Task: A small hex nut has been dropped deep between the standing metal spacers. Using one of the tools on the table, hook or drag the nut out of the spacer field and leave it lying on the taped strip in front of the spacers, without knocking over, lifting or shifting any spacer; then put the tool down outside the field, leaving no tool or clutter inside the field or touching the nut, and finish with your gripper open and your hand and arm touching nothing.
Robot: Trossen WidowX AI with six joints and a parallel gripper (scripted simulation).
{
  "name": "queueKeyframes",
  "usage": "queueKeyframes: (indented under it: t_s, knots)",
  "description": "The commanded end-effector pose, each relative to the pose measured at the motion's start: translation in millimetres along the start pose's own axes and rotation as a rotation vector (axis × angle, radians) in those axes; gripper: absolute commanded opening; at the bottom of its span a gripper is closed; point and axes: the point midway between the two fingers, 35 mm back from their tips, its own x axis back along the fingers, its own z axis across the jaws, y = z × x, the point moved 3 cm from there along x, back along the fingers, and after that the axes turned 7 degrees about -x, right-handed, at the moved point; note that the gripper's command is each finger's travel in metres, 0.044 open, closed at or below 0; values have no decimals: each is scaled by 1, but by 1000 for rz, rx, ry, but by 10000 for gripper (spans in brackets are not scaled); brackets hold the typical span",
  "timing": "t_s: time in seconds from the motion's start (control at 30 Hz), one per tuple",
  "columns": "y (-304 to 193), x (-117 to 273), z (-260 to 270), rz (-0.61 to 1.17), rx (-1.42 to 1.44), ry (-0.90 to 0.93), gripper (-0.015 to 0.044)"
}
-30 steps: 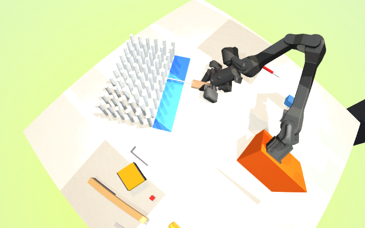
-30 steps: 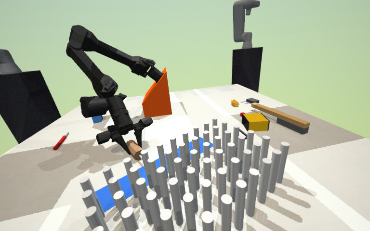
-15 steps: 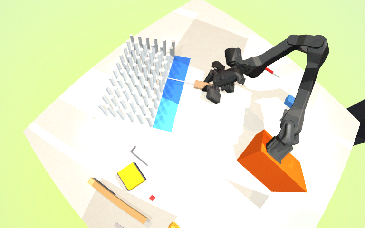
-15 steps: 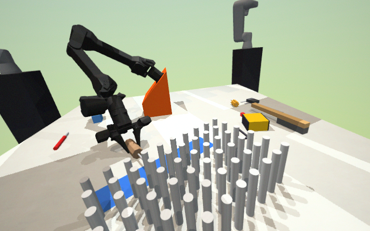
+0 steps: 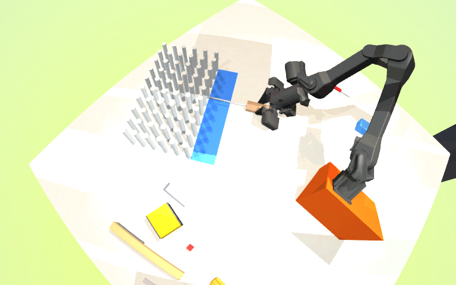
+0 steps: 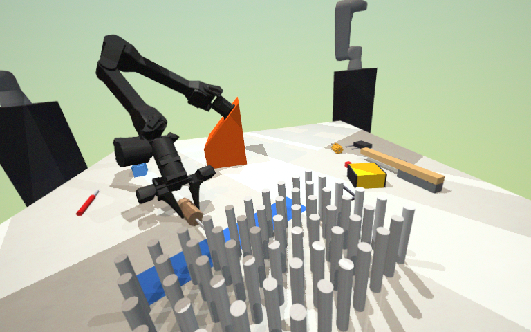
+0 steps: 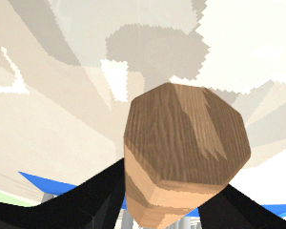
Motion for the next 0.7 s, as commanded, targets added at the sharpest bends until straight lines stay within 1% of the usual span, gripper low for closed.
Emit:
queueKeyframes:
  t_s: [0.0,0.67]
  knots:
    - [5,4,0,-4,2,-1,0]
    - [18,13,1,-5,2,-1,0]
